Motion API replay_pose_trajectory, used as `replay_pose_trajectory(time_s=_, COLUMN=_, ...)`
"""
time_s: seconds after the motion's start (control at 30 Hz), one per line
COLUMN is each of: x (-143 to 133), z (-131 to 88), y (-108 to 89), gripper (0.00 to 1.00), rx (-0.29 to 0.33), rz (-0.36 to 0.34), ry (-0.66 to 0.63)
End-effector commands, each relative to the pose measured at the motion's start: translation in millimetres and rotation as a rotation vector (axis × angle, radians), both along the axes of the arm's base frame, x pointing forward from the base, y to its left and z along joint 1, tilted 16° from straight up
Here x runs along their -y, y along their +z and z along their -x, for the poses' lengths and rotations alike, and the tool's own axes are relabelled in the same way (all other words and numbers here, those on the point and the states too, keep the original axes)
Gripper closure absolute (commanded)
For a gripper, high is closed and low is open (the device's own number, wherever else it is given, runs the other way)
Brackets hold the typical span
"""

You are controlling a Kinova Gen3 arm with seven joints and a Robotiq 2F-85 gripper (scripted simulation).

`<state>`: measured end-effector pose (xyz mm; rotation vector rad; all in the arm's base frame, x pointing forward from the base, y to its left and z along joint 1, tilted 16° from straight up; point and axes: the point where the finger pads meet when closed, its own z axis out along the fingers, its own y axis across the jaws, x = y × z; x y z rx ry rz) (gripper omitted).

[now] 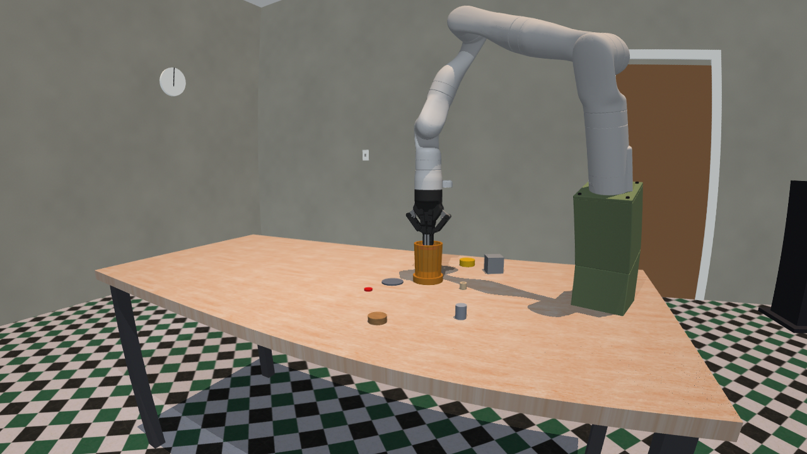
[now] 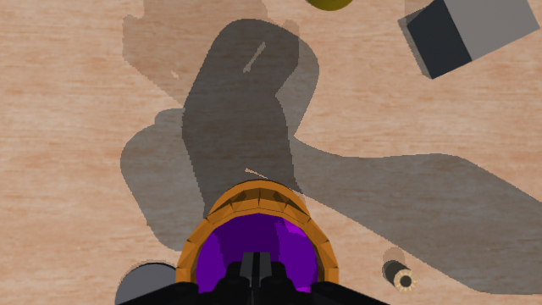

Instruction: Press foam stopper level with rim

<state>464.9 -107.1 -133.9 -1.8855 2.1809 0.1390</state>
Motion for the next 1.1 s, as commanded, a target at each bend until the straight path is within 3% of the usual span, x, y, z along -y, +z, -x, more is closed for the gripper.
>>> replay_pose_trajectory(time_s=0.0, x=-0.8, z=-0.1, y=-2.4, gripper=1.0, rx=-0.001, rz=-0.001, ry=0.0)
replay_pose_trajectory(time_s=1.07, x=-2.5, z=-1.0, y=-9.2, gripper=1.0, rx=-0.001, rz=-0.001, ry=0.0)
